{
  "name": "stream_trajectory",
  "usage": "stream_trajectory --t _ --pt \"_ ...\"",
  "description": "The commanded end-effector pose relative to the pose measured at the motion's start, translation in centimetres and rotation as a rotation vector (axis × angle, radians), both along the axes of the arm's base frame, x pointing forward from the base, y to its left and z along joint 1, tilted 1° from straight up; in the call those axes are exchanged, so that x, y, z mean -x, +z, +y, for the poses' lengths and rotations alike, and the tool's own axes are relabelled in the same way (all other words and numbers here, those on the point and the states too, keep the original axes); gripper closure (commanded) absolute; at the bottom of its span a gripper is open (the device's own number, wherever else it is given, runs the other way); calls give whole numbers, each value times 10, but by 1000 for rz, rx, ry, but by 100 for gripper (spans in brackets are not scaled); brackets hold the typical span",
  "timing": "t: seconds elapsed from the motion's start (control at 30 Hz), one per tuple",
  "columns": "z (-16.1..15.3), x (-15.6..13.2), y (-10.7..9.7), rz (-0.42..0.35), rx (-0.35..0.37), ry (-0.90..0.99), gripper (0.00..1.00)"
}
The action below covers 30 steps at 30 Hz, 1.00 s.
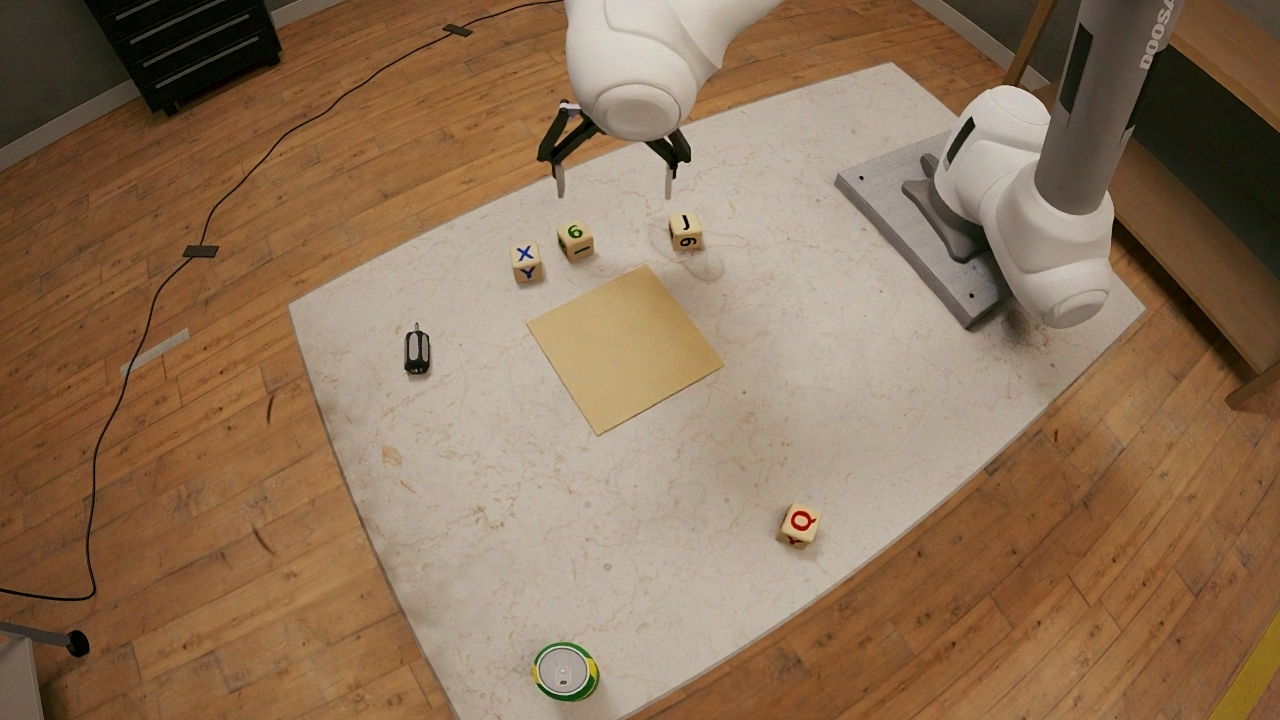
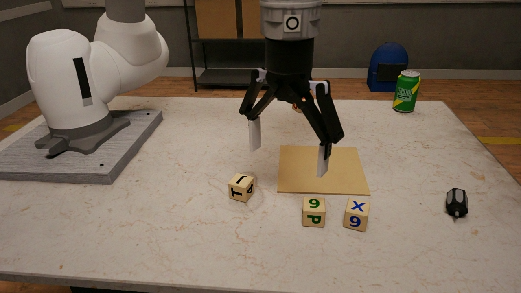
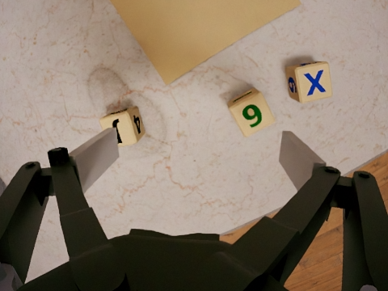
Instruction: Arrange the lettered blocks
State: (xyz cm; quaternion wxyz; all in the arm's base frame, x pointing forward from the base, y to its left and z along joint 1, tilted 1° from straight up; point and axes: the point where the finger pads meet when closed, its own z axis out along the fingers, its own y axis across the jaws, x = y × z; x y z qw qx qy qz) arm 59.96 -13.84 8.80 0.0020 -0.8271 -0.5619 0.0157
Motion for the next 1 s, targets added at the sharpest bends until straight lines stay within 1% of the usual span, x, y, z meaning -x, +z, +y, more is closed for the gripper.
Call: stream_trajectory --t 0.0,0.23,0.3,0.33,0.43,0.8,0.87,0.9,0.97 --pt "2 7 2 -2 -12 138 0" --pt "5 21 3 0 -18 385 0" --pt "5 21 3 0 -18 385 0" --pt "7 27 4 1 -21 487 0" --pt "8 31 4 2 -22 556 0" --pt "14 54 5 6 -32 947 0" --pt "14 54 5 6 -32 947 0" --pt "15 59 6 7 -34 1038 0" --pt "16 62 6 8 -36 1088 0"
